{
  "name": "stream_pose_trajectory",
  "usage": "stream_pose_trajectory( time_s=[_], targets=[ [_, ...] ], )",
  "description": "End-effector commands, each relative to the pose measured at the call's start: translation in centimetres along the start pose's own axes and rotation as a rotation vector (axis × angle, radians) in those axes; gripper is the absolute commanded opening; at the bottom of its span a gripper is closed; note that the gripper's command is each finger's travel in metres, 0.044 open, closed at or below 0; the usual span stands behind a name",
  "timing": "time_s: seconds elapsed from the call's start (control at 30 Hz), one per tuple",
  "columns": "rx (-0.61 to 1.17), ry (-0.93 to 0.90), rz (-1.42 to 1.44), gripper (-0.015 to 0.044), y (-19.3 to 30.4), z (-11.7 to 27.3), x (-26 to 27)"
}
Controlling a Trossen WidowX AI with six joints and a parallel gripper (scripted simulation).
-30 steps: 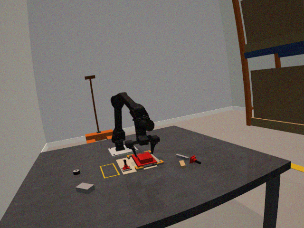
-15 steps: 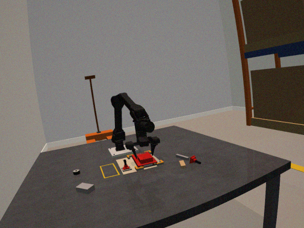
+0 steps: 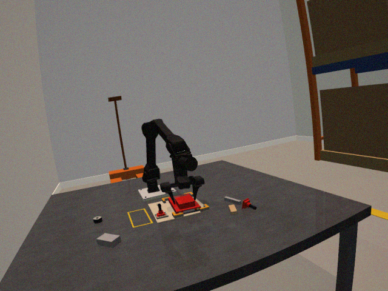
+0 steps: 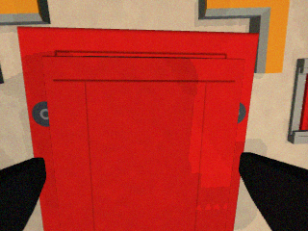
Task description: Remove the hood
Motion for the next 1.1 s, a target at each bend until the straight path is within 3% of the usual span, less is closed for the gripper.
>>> stream_pose_trajectory(
  time_s=[0.0,0.1,0.43,0.8,1.07],
  targets=[
    [0.001,-0.003,-0.003,0.044,0.0,-0.2,0.0],
    [0.0,0.0,0.0,0.0361,0.0,-0.1,0.0],
    [0.0,0.0,0.0,0.0295,0.0,-0.1,0.0],
    [0.0,0.0,0.0,0.0006,0.0,0.5,0.0],
    [0.0,0.0,0.0,0.0,0.0,1.0,0.0]
  ],
)
Point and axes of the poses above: the point midway between the two fingers, 35 mm back from their tips, its own z axis back along the fingers, its own x axis across the jaws, y = z × x, the point moved 2 cm from there along z, back along the fingers, and after that the axes turned 2 degrees about z, right-handed, at the moved point
